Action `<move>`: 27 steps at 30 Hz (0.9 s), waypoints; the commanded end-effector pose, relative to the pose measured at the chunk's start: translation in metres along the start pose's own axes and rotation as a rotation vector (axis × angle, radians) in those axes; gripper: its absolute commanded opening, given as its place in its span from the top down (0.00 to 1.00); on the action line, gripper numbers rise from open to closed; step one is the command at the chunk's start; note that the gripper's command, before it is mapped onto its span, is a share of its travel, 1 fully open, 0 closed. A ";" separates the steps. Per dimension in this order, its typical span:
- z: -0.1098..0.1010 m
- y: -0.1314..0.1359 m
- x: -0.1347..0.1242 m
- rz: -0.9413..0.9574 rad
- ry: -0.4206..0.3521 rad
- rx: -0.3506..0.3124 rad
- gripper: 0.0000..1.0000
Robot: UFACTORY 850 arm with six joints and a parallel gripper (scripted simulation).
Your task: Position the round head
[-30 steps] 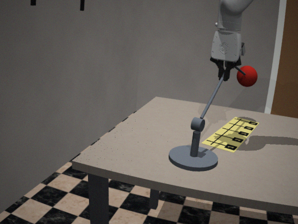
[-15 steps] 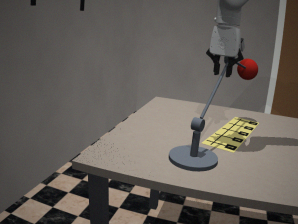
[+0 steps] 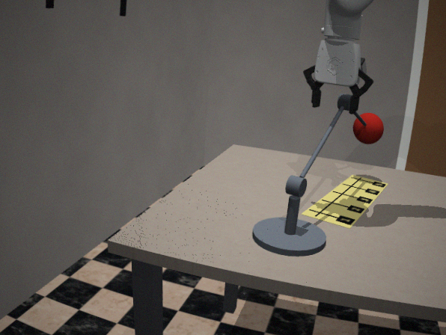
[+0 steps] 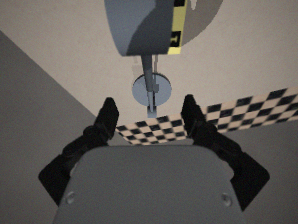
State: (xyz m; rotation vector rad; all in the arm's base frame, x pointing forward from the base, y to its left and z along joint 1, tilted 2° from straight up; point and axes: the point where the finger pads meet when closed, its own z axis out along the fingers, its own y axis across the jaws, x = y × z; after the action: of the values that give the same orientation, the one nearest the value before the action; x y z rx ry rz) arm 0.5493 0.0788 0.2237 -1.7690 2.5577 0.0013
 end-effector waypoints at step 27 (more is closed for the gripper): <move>-0.102 -0.001 -0.001 0.000 -0.002 0.003 0.00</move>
State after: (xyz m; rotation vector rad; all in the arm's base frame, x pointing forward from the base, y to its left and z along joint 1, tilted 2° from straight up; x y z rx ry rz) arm 0.5474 0.0773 0.3104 -1.7681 2.5565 0.0001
